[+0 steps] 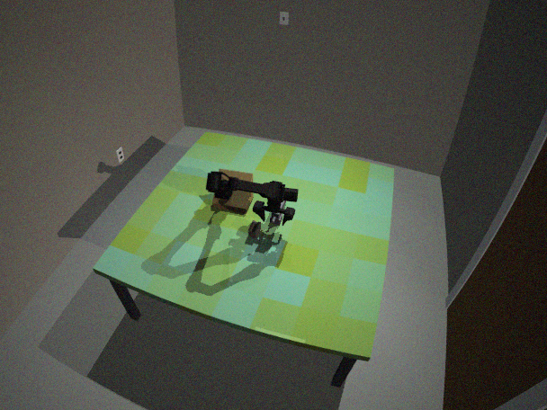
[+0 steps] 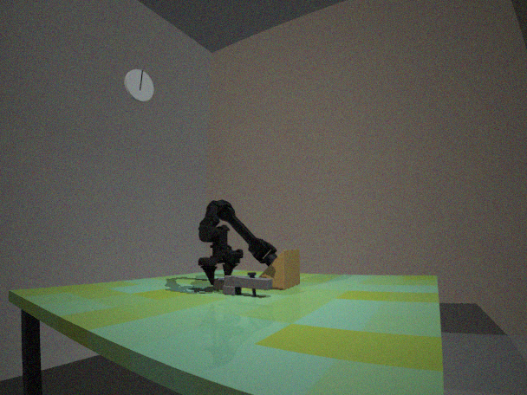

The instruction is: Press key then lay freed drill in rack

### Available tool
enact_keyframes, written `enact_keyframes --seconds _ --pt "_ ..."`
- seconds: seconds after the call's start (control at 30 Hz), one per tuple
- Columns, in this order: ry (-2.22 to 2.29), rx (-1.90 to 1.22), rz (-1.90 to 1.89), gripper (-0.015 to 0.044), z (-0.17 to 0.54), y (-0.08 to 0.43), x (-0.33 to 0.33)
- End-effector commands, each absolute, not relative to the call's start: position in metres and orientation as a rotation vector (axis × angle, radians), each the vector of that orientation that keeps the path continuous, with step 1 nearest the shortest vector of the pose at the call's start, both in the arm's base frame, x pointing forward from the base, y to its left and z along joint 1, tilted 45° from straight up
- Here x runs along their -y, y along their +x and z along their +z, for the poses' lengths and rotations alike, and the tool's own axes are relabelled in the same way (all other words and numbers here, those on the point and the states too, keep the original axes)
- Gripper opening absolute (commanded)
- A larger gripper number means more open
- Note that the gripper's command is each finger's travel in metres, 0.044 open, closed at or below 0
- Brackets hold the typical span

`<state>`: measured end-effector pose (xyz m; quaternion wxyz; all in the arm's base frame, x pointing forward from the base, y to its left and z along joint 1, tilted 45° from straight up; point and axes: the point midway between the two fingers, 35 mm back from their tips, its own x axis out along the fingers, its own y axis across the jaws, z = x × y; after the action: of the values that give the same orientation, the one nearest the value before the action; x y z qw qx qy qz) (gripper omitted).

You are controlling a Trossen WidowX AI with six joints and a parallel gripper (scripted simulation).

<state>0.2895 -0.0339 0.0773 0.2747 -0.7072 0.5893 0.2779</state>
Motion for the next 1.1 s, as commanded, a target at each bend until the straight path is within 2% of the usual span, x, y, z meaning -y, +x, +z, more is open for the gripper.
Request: enact_keyframes --seconds 0.0,0.33,0.83,1.07 --pt "-1.904 -1.593 0.751 0.0440 0.070 0.289 0.039" --pt "-1.905 -1.594 0.750 0.0440 0.060 0.289 0.045" --pt "-1.902 -1.587 0.747 0.0046 0.063 0.290 0.042" --pt "-1.902 -1.587 0.747 0.0000 0.063 0.290 0.042"
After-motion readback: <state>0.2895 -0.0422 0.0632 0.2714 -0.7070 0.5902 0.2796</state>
